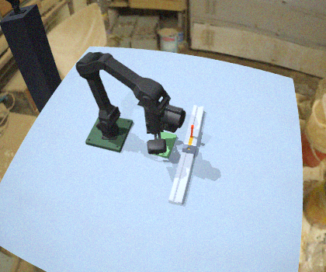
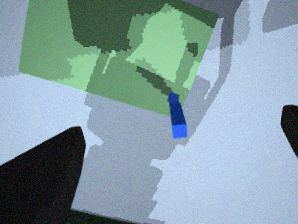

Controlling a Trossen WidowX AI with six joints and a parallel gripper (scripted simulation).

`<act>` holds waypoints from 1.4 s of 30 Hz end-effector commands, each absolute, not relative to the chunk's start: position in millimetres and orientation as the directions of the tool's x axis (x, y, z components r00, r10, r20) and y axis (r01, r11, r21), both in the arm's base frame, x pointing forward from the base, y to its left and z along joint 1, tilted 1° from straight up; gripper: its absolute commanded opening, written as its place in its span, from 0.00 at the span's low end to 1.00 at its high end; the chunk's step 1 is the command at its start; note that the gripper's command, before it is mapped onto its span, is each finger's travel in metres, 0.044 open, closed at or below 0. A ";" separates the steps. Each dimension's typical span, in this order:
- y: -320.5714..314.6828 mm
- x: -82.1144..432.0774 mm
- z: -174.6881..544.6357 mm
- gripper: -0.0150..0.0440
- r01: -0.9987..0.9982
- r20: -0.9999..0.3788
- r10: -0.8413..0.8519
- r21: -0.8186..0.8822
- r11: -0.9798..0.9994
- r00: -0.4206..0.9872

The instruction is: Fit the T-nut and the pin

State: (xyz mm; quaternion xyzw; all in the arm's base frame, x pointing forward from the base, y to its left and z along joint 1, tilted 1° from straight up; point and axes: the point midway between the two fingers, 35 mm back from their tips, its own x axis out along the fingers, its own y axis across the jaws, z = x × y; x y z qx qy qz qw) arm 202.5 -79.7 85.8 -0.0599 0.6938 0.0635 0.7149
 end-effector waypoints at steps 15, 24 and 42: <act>-78.5 201.2 54.6 1.00 -0.179 -1.000 0.012 0.008 0.984 0.023; -78.0 200.3 42.7 1.00 -0.179 -1.000 0.012 0.008 0.984 0.023; -78.0 200.3 42.7 0.20 -0.179 -1.000 0.012 0.008 0.984 0.023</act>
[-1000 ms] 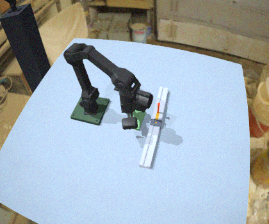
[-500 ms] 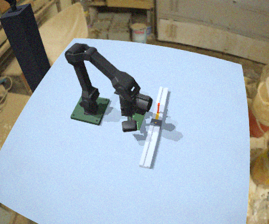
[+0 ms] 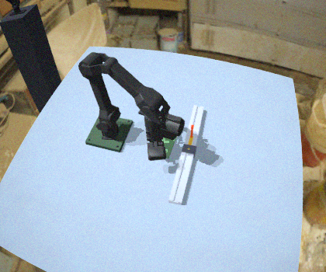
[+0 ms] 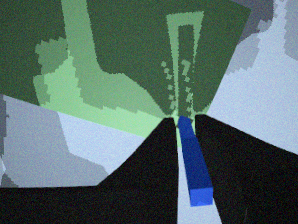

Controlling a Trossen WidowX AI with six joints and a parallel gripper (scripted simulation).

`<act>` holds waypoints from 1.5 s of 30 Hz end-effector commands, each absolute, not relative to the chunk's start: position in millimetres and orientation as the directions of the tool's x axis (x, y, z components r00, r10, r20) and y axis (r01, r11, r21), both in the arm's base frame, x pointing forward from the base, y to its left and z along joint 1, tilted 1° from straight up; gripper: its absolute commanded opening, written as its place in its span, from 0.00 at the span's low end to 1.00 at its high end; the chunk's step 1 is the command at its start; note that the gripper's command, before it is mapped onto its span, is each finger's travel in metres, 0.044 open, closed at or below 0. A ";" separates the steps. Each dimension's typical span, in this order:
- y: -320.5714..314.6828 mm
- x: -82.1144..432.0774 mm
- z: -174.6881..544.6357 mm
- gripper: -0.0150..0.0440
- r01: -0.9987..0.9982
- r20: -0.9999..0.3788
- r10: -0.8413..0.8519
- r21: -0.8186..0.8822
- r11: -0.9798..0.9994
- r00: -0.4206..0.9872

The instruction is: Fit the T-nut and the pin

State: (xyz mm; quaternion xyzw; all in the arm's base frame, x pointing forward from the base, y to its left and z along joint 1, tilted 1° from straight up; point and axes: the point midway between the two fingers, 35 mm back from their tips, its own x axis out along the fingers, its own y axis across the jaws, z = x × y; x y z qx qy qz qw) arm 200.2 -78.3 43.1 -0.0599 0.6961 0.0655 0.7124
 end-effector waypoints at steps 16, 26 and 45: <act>-78.3 200.4 49.7 0.00 -0.179 -1.000 0.012 0.008 0.984 0.023; -78.5 199.5 63.1 0.00 -0.179 -1.000 0.012 0.008 0.984 0.023; -79.6 198.9 106.0 0.00 -0.177 -1.000 0.011 0.007 0.984 0.023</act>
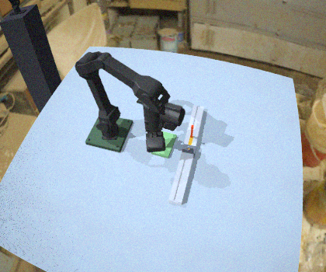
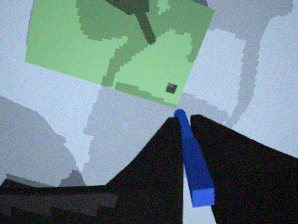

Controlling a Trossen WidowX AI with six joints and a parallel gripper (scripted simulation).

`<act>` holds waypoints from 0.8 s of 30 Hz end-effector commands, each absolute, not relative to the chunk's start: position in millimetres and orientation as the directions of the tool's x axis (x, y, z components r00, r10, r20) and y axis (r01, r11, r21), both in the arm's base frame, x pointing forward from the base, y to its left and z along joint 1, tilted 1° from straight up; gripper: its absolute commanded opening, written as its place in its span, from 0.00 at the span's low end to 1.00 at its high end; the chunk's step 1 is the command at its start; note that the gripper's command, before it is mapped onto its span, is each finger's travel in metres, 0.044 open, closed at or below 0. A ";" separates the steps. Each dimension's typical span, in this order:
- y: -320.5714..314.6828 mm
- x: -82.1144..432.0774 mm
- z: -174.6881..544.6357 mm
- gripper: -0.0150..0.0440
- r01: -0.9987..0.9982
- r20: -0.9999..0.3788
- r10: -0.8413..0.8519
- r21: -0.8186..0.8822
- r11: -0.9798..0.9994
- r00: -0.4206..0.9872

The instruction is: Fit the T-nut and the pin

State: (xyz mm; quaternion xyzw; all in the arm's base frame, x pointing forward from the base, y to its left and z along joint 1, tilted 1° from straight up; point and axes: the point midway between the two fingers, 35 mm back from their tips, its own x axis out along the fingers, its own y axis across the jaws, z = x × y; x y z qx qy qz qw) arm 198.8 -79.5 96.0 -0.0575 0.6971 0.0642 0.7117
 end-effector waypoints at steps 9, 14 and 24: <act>-79.9 199.6 120.6 0.00 -0.181 -1.000 0.012 0.007 0.983 0.024; -81.0 214.3 123.3 0.00 -0.199 -0.999 0.014 0.007 0.980 0.033; -81.5 245.4 126.3 0.00 -0.231 -0.999 0.013 0.000 0.973 0.053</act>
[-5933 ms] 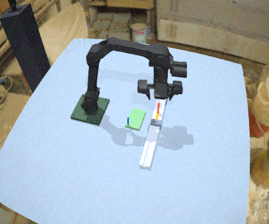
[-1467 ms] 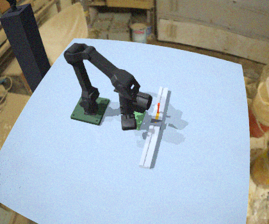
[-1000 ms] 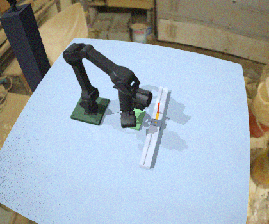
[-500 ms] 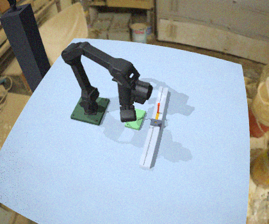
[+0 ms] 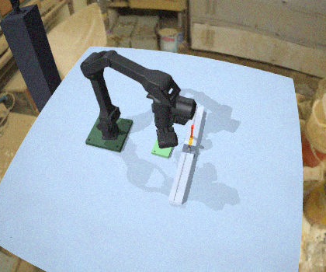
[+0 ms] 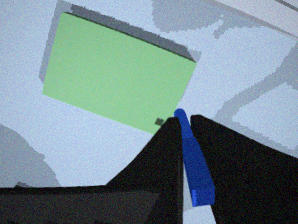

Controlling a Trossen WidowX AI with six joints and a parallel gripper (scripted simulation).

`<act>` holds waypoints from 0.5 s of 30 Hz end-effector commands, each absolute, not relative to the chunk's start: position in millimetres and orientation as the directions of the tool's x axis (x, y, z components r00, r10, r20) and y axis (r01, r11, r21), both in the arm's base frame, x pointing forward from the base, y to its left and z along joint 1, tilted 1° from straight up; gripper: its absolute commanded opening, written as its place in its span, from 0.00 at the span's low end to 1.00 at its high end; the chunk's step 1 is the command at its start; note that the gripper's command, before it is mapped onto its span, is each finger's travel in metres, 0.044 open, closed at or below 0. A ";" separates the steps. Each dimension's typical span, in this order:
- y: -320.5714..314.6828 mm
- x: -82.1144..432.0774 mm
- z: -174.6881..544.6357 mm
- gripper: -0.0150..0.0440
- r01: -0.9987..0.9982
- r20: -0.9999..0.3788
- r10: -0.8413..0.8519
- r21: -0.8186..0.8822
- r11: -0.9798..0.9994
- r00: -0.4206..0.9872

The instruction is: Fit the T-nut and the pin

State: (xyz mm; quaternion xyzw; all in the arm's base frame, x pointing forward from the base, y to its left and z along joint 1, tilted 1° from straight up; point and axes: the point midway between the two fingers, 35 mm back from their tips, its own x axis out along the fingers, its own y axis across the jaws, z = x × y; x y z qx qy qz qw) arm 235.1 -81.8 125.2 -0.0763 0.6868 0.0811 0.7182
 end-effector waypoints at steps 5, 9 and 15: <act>-81.2 261.0 126.8 0.00 -0.244 -0.998 0.013 -0.003 0.970 0.064; -80.9 273.1 127.2 0.00 -0.256 -0.997 0.016 -0.003 0.967 0.072; -79.5 291.2 127.3 0.00 -0.277 -0.996 0.021 -0.003 0.961 0.083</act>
